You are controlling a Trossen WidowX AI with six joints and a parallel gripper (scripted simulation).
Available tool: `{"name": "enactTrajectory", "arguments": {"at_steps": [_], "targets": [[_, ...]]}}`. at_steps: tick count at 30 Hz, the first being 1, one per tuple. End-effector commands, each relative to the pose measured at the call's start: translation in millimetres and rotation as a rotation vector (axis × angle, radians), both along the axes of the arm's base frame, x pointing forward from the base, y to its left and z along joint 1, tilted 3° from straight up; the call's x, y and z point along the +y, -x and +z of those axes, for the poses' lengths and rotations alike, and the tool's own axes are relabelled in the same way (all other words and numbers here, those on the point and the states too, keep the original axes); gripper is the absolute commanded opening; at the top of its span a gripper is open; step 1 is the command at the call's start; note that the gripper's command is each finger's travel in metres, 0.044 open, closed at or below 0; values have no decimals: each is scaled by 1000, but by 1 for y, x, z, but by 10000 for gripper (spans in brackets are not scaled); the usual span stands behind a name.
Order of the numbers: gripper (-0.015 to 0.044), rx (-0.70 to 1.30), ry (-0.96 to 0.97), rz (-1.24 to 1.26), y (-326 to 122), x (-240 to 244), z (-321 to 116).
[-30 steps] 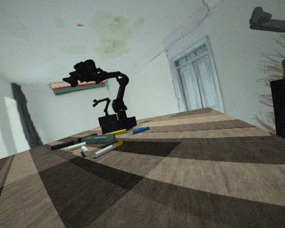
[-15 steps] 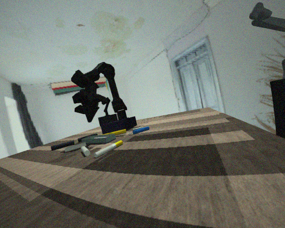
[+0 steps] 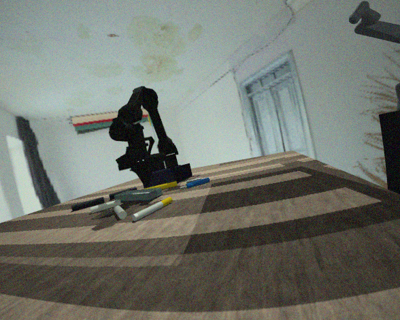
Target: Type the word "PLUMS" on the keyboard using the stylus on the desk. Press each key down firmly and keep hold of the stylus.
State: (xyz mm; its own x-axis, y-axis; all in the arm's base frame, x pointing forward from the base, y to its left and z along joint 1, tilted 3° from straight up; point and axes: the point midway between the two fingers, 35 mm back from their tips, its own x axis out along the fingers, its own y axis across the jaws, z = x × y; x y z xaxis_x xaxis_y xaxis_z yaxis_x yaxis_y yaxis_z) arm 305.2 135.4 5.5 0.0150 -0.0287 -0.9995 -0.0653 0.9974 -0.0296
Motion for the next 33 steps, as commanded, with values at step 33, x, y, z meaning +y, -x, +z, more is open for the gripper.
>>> {"name": "enactTrajectory", "arguments": {"at_steps": [33], "targets": [[0, 3, 17, -4, 15, -105, 3]]}}
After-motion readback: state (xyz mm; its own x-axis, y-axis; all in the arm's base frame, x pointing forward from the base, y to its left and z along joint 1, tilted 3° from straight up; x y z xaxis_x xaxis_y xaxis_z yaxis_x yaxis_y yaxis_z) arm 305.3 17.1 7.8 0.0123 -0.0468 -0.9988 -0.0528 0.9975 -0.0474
